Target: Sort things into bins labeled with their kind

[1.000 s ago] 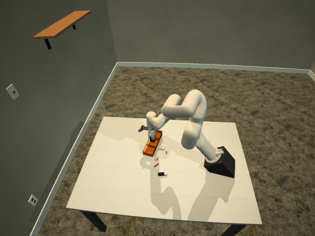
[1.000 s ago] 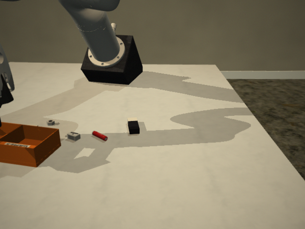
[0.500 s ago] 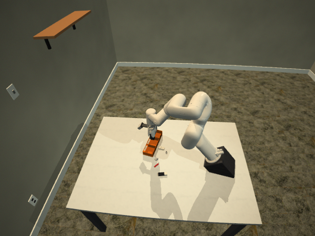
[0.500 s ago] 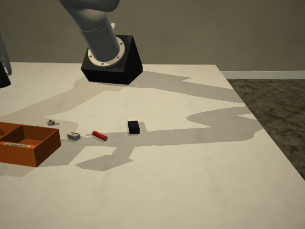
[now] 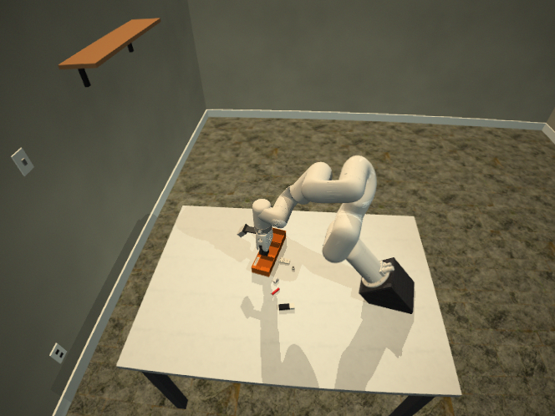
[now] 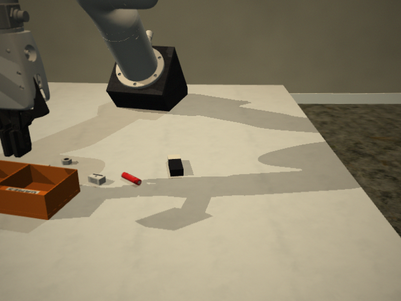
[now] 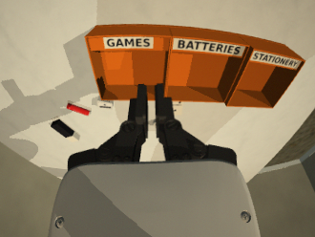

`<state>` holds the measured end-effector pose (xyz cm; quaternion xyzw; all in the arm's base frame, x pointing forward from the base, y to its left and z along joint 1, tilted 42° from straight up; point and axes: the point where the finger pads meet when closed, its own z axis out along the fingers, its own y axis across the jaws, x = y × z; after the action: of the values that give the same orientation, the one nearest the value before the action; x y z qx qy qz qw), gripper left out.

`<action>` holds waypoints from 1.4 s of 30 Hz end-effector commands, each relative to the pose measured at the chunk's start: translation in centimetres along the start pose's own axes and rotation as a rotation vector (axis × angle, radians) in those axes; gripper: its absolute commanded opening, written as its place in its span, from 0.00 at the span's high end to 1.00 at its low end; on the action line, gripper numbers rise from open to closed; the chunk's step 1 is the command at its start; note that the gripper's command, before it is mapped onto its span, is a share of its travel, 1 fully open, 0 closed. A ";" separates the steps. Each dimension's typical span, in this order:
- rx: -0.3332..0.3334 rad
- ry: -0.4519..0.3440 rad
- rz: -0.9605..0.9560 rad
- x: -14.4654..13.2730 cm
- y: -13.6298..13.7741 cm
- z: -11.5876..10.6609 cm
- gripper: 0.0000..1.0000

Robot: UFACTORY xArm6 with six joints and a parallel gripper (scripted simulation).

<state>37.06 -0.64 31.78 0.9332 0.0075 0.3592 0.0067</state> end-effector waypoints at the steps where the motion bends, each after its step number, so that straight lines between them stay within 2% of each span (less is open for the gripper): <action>1: -0.014 0.000 0.004 0.3 -2.4 0.0 0.93; 8: -0.014 0.000 0.004 0.3 -2.8 0.0 0.93; 32: -0.014 0.000 0.004 0.3 -2.7 5.9 0.93; 42: -0.014 0.000 0.004 0.3 -2.7 5.9 0.93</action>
<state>41.17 2.04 27.41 0.9336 0.0033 0.3581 0.0126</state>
